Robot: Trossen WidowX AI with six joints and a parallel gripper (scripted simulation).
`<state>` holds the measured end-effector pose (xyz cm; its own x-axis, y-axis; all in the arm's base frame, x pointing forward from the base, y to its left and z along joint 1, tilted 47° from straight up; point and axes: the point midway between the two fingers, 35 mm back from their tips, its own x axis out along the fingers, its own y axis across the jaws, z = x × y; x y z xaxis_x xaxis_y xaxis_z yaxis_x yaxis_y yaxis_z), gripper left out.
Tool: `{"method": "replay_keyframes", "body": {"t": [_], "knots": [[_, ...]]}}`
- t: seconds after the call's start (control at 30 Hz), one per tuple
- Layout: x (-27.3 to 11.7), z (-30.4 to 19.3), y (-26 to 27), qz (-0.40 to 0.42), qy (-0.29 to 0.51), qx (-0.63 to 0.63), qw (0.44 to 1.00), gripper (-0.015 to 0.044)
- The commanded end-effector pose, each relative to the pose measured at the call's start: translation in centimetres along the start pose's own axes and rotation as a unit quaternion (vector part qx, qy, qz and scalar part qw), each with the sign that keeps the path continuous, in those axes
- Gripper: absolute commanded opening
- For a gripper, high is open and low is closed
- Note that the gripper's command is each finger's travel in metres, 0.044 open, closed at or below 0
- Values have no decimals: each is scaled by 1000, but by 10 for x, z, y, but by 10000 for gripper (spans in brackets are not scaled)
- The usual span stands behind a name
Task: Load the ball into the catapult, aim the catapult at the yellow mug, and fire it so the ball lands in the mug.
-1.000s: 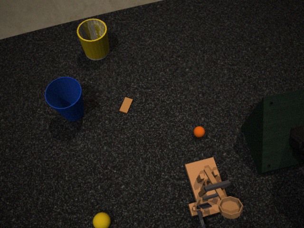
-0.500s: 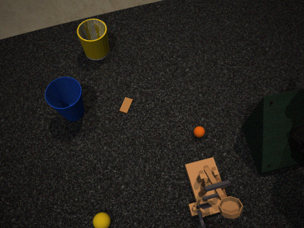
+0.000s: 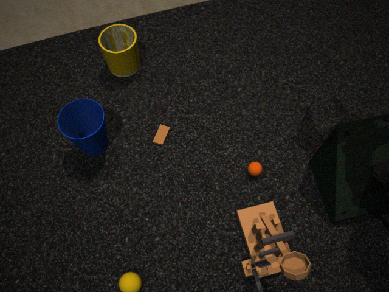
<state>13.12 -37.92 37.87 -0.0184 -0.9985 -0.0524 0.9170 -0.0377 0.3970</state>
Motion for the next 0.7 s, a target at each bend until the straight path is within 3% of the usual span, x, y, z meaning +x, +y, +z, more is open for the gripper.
{"method": "replay_keyframes", "body": {"t": [0.0, 0.67], "knots": [[2, -22, 8, 17, 38, -58, 997, 440], [-14, -118, 36, 137, 191, -326, 916, 440]]}}
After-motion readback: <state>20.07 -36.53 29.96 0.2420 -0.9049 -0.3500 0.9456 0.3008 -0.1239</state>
